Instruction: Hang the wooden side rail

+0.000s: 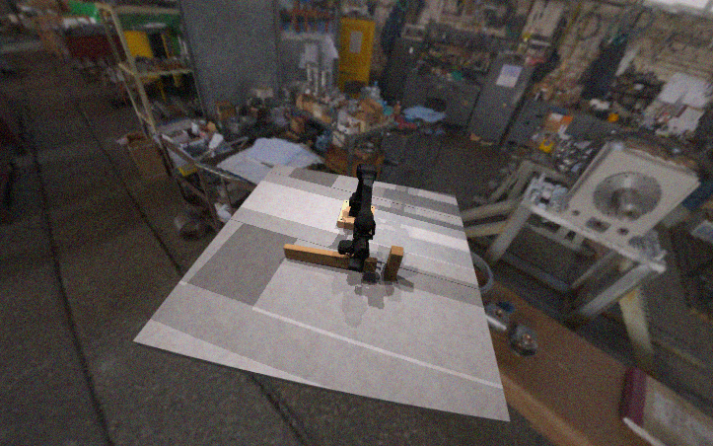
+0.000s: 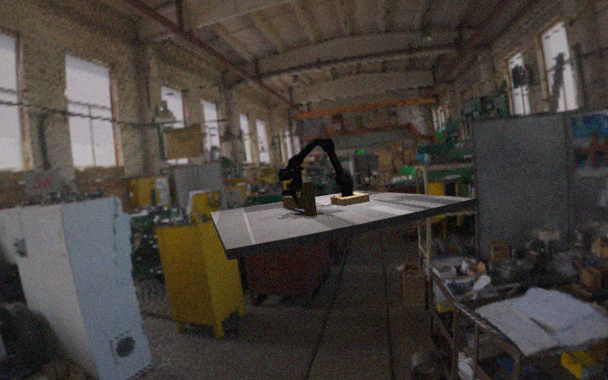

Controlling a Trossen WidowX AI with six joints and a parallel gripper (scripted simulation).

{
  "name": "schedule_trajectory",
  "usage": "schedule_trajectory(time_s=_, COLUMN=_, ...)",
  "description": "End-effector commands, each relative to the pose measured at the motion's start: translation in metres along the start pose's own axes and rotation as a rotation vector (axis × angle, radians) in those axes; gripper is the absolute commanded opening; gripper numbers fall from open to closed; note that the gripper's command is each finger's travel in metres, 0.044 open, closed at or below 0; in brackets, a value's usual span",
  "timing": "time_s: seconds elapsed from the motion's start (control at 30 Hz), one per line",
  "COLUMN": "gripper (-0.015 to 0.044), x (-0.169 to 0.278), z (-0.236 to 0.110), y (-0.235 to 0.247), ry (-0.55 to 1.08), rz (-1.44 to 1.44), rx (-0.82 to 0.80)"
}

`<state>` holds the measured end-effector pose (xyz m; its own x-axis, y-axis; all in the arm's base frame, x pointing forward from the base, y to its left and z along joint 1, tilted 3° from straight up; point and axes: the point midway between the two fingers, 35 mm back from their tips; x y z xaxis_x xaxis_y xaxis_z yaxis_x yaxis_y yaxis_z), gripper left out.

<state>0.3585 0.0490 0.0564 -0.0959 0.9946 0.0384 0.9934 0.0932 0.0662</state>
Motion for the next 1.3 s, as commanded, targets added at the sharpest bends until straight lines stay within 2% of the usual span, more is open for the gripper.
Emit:
schedule_trajectory(time_s=0.0, gripper=0.0, x=0.001, z=-0.0019, y=0.0025, ry=0.001, rz=0.0, rx=-0.009)
schedule_trajectory(time_s=1.27, gripper=0.0, x=0.005, z=-0.0013, y=0.0013, ry=0.001, rz=0.0, rx=-0.009)
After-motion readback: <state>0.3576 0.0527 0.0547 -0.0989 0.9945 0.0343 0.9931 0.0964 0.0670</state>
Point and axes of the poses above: the point midway between the two fingers, 35 mm back from their tips, its own z axis out along the fingers, its own y axis across the jaws, x = y × z, and after that the axes turned 8 degrees about -z, right-handed
